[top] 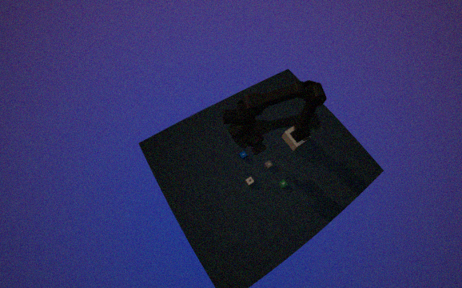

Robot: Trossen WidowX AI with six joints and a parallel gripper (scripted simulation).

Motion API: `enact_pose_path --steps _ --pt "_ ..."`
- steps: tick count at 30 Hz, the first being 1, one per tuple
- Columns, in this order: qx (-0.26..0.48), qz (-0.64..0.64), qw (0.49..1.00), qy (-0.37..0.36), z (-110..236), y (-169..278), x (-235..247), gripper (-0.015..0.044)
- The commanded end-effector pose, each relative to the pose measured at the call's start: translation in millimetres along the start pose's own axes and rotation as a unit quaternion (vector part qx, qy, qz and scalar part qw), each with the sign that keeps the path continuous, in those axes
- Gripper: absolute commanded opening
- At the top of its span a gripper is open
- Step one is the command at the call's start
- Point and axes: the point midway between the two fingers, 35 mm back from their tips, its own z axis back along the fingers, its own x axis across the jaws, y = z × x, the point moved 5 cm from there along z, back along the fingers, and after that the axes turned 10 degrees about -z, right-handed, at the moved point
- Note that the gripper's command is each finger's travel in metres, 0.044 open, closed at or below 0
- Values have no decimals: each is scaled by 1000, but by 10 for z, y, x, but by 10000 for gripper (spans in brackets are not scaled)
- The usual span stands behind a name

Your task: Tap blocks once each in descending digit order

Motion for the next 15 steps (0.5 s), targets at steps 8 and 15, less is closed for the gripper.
enact_pose_path --steps 8,15 --pt "-2 -11 1000 -2 -32 -253 497 20" --pt "-2 -11 1000 -3 -734 -254 502 20"
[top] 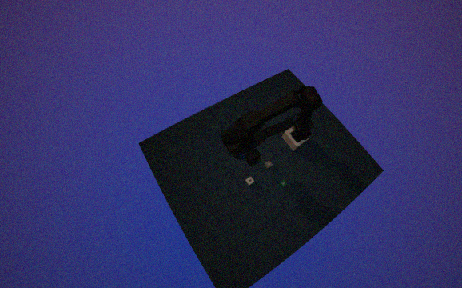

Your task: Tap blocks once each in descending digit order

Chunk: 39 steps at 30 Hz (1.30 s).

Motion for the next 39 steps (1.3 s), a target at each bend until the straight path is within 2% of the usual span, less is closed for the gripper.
enact_pose_path --steps 1,26,30,33,38,39 --pt "16 0 1000 -2 -351 81 10 20" --pt "17 0 1000 -2 -665 94 11 20" --pt "17 0 1000 -2 -665 94 11 20" --pt "16 1 1000 -2 -399 80 9 20" --pt "17 0 1000 -2 -364 83 9 20" --pt "16 0 1000 -2 -361 81 23 46"
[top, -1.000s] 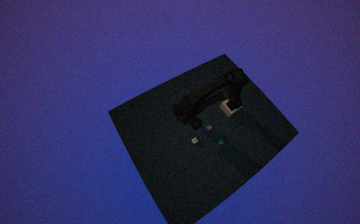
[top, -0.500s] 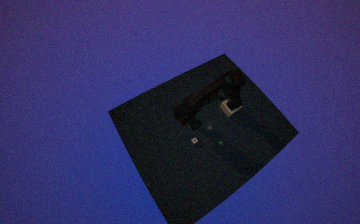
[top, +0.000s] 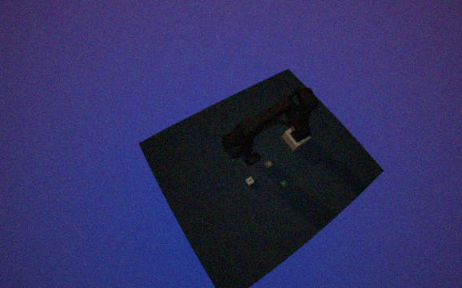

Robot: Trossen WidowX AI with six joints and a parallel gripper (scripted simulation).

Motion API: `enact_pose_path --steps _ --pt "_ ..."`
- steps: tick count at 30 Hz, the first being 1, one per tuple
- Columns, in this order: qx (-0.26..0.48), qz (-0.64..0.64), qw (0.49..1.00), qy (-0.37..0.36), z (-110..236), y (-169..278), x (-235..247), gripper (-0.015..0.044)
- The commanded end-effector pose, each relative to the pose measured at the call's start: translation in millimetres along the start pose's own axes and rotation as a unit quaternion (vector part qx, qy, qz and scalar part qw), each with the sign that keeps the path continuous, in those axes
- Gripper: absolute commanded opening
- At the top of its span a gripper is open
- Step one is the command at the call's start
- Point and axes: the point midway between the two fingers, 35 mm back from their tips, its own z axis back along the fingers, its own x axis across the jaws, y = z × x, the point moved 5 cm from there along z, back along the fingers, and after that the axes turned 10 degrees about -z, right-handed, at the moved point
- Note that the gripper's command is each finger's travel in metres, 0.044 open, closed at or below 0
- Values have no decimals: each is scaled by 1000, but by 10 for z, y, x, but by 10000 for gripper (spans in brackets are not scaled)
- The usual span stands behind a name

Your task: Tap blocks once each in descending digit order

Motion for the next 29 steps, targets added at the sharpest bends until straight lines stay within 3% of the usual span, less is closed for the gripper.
enact_pose_path --steps 1,14,22,29 --pt "-3 -1 1000 -1 52 -22 51 72" --pt "-11 5 1000 -18 471 233 1591 400" --pt "0 0 1000 -12 791 910 2482 400" --pt "2 -1 1000 -10 876 1133 2660 400"
